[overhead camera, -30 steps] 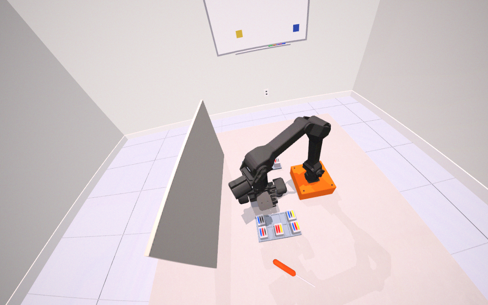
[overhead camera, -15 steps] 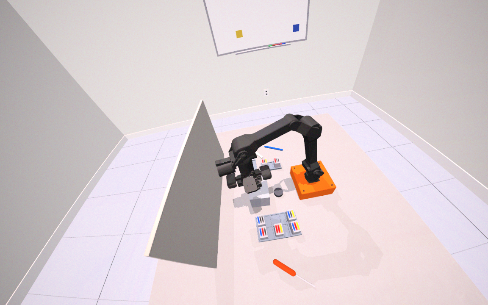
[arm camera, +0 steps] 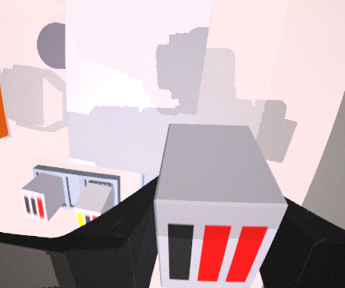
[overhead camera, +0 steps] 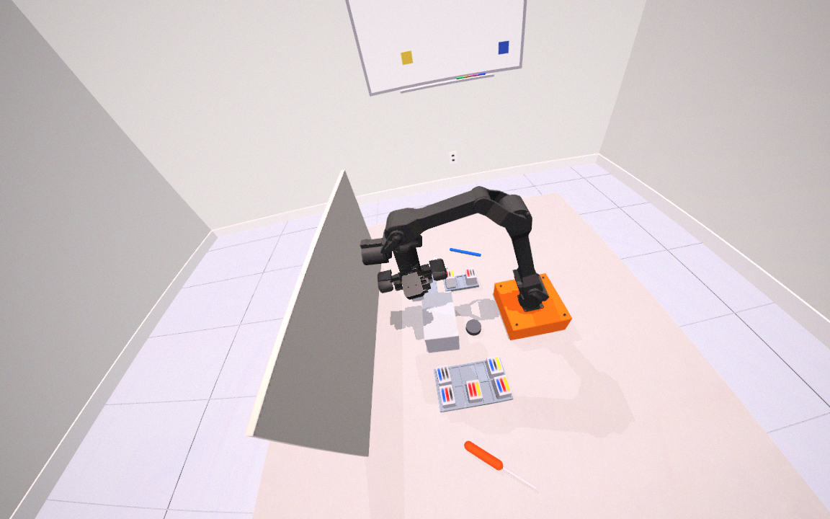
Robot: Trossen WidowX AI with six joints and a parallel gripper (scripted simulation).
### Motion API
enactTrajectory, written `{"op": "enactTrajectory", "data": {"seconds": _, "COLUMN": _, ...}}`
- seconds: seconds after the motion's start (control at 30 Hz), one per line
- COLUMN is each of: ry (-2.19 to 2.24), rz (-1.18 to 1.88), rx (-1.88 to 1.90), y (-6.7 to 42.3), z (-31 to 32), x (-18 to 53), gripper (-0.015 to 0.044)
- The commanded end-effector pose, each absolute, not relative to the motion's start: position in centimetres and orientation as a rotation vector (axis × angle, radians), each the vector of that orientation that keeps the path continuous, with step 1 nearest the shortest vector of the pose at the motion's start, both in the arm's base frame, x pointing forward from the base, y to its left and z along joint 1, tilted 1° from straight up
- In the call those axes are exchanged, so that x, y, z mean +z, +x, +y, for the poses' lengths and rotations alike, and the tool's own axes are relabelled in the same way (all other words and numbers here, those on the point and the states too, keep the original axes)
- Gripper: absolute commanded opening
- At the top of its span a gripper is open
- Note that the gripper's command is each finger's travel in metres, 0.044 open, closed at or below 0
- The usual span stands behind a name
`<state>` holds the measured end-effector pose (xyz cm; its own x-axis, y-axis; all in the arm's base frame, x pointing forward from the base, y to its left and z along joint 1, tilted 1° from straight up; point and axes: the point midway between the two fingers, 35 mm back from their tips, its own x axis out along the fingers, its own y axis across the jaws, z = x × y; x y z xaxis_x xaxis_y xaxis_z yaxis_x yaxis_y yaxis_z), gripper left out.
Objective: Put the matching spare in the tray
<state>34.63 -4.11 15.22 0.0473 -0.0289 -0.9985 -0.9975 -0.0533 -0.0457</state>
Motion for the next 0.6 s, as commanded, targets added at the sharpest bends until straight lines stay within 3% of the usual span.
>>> {"op": "enactTrajectory", "data": {"seconds": 0.0, "ry": -1.302, "rz": 1.166, "rx": 1.198, "y": 34.9, "z": -6.9, "x": 15.5, "gripper": 0.0000}}
{"op": "enactTrajectory", "data": {"seconds": 0.57, "ry": -1.305, "rz": 1.161, "rx": 1.212, "y": 33.4, "z": -17.1, "x": 15.5, "gripper": 0.0000}}
